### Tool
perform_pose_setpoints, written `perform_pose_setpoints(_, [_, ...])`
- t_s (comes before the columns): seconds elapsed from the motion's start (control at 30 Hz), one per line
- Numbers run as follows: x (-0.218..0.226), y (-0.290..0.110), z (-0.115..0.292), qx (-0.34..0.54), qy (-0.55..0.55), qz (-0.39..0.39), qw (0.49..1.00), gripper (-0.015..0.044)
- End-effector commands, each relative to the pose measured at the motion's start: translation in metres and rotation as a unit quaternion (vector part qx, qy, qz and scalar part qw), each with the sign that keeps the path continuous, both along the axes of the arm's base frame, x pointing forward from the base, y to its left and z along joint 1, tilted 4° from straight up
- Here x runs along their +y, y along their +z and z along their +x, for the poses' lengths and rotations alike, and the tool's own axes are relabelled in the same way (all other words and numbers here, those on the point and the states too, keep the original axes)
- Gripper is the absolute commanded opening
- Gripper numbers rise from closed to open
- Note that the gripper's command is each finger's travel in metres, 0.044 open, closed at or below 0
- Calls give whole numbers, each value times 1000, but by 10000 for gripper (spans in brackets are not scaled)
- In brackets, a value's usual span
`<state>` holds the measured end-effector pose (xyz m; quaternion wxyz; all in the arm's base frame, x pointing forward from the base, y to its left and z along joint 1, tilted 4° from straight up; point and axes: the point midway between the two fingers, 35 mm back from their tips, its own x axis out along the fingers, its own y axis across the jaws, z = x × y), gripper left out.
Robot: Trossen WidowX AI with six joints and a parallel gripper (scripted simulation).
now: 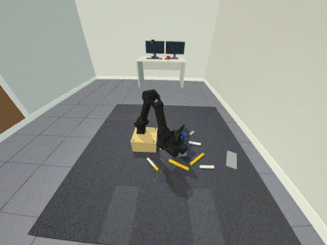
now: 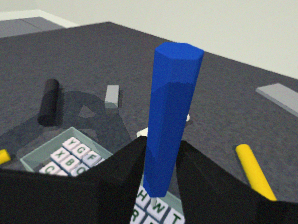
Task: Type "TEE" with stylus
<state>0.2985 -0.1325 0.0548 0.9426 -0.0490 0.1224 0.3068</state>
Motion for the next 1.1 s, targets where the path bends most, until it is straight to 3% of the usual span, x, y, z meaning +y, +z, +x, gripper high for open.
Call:
perform_pose_setpoints(0.0, [-1,1,1,-5,1,0,1000,0])
perform_pose_setpoints(0.67, [-1,-33,3,-5,1,0,1000,0])
perform_pose_setpoints(0.77, [0,-34,3,-5,1,0,1000,79])
perform_pose_setpoints(1.07, [0,-38,4,-5,1,0,1000,81])
